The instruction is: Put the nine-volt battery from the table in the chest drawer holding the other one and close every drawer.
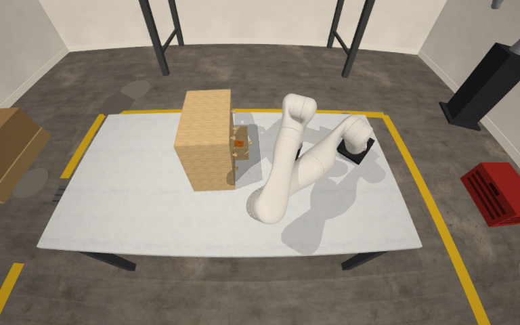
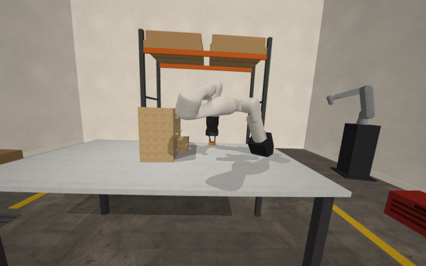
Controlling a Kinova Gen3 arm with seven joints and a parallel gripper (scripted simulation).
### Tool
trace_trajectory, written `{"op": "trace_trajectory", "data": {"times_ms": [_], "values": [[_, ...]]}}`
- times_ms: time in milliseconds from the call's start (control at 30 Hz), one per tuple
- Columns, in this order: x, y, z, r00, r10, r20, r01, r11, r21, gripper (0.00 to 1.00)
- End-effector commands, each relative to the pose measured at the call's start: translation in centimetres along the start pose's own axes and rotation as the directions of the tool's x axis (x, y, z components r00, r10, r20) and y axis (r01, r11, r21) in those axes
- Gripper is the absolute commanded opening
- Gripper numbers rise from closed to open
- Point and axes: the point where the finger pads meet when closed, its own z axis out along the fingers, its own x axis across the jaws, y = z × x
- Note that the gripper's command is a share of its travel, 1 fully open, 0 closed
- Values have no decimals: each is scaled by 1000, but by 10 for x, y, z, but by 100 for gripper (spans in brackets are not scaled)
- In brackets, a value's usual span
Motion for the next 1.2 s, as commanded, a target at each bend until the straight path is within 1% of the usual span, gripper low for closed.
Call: {"op": "trace_trajectory", "data": {"times_ms": [0,200,700,767,1167], "values": [[-2,-2,-1,1000,-15,6,15,1000,-3,51],[-3,-5,-1,998,-56,7,56,998,-3,51],[-6,-20,-1,975,-221,7,221,975,-2,51],[-6,-20,-1,975,-221,7,221,975,-2,51],[-10,-32,-1,933,-361,7,361,933,-1,51]]}}
